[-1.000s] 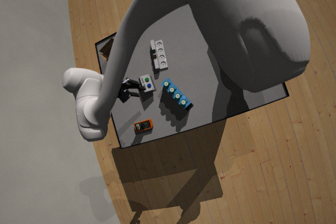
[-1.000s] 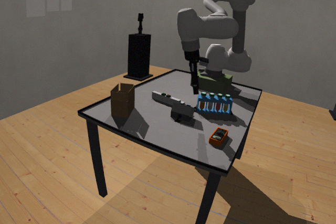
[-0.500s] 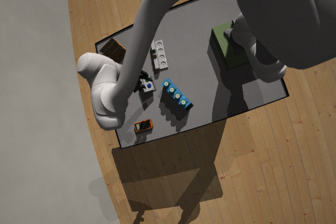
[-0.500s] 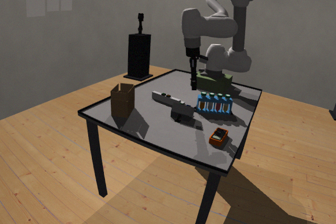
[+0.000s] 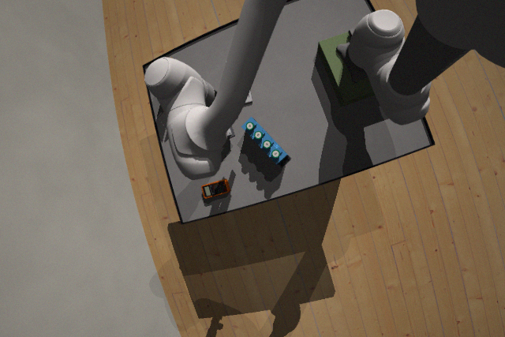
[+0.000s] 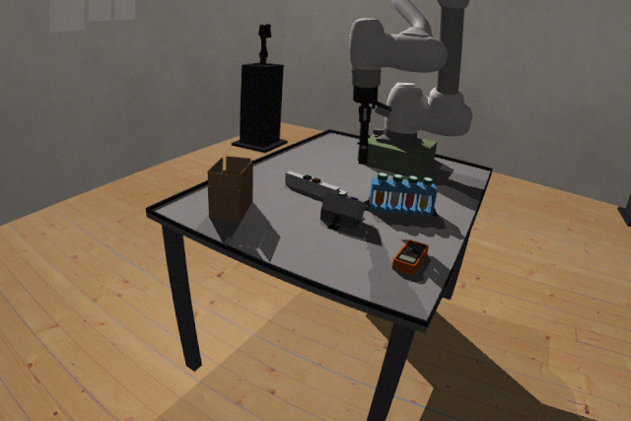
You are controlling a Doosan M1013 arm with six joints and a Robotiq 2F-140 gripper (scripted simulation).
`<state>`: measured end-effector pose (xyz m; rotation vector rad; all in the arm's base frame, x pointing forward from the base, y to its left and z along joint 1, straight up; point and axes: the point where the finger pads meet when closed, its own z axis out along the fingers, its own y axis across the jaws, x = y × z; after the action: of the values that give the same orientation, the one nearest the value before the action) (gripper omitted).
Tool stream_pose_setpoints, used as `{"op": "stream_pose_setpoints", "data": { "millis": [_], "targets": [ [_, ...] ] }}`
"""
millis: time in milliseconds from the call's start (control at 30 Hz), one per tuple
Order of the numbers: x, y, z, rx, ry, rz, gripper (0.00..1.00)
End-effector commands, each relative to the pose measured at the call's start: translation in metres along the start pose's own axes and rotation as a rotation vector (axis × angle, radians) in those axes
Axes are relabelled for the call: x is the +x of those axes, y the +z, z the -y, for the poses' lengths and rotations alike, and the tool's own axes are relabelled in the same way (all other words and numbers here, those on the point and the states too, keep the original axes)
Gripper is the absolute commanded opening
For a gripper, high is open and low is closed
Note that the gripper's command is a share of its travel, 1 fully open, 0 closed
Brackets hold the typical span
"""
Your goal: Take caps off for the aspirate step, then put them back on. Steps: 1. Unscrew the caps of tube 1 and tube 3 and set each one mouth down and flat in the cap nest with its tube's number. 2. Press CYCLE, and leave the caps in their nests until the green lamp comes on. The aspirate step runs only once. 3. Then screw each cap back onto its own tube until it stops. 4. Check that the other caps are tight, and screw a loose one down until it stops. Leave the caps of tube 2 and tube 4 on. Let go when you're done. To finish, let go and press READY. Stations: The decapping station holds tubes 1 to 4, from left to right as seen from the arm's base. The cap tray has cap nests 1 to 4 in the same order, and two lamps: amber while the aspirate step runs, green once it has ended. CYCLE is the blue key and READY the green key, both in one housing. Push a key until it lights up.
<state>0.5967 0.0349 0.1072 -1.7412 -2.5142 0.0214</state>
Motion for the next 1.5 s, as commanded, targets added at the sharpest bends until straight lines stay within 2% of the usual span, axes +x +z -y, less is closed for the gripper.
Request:
{"op": "stream_pose_setpoints", "data": {
  "millis": [0,167,267,300,800,933,1033,1100,1467],
  "targets": [
    [0.000,0.002,0.013,-0.028,-0.012,0.028,0.41],
    [0.000,0.007,0.038,-0.028,-0.012,0.028,0.41],
    [0.001,0.013,0.062,-0.060,-0.027,0.061,0.41],
    [0.001,0.016,0.070,-0.059,-0.027,0.061,0.41],
    [0.001,0.016,0.071,-0.059,-0.027,0.061,0.41],
    [0.033,0.017,0.063,-0.068,0.284,0.051,0.41],
    [0.037,0.018,0.063,-0.070,0.320,0.049,0.41],
    [0.053,0.018,0.059,-0.074,0.496,0.044,0.41],
    [0.142,0.022,0.038,-0.074,0.496,0.044,0.41]
  ]
}}
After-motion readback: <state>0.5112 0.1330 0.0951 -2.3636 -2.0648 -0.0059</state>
